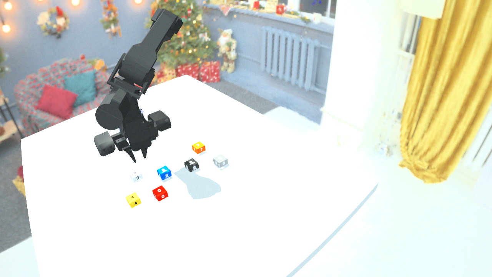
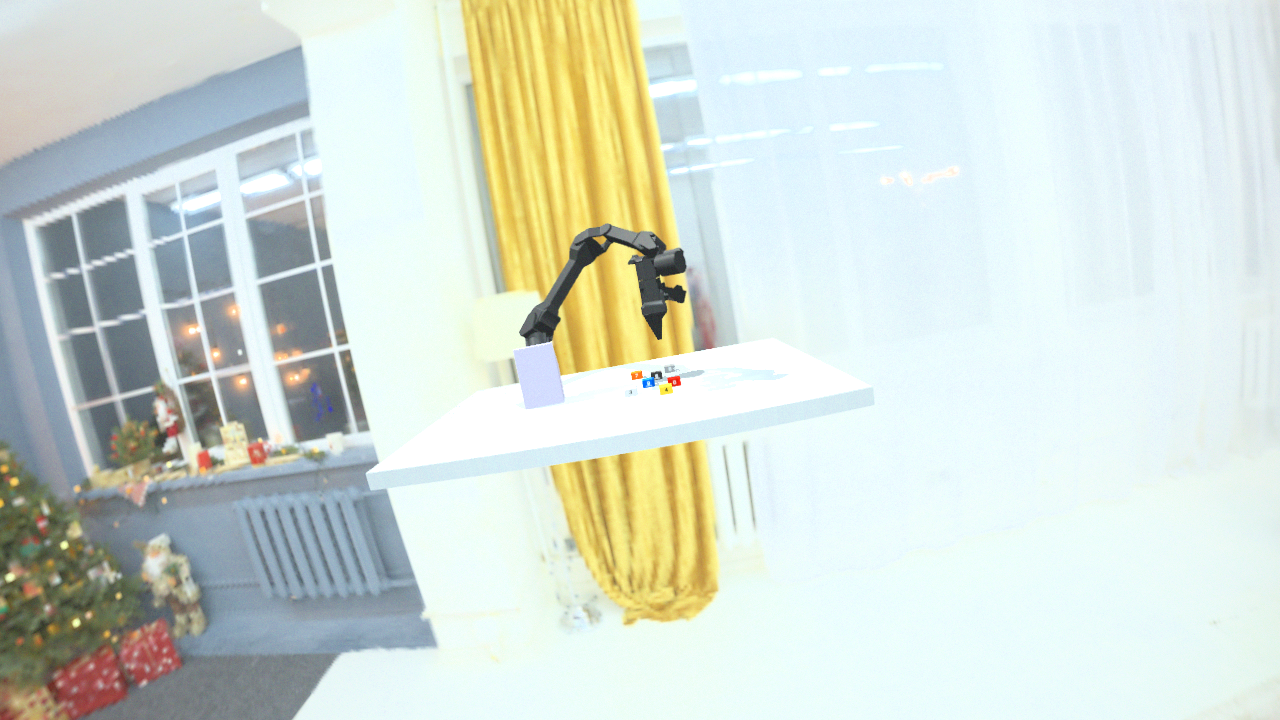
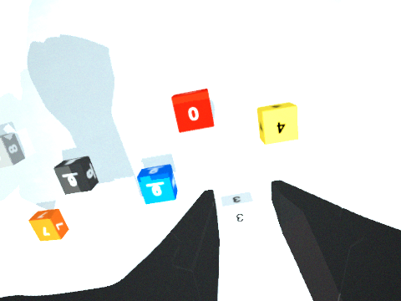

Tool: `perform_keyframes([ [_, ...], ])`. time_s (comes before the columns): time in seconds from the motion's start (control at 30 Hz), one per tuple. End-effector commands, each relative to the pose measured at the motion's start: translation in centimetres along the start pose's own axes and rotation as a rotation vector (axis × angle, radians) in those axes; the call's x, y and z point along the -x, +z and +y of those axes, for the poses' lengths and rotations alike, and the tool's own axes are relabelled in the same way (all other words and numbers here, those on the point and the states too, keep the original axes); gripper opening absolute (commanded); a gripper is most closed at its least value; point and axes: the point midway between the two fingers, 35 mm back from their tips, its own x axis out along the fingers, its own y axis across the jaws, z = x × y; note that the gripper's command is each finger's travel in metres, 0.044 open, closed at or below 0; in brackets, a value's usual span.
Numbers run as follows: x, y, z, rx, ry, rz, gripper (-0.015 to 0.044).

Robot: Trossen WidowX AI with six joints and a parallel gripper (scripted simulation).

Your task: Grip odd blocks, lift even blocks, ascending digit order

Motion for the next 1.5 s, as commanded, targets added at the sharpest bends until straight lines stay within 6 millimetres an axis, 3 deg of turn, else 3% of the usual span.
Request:
perform_keyframes([
  [0.0,0.1,-0.4,6.6,0.015,0.000,-0.001,0.0120],
  [0.17,-0.3,-2.9,13.9,0.016,0.013,0.003,0.0120],
  [0.23,-0.5,-3.9,15.6,0.017,0.019,0.005,0.0120],
  [0.43,-0.5,-4.0,15.8,0.017,0.020,0.005,0.0120],
  [0.5,-1.6,-3.8,15.8,0.017,0.018,0.005,0.0173],
  [0.6,-6.4,-3.8,15.9,0.017,0.019,0.004,0.0251],
  [0.67,-8.4,-4.0,16.0,0.017,0.022,0.005,0.0304],
  [0.8,-8.6,-4.0,16.0,0.017,0.023,0.005,0.0400],
  [1.47,-11.2,-4.0,16.1,0.017,0.023,0.005,0.0400],
])
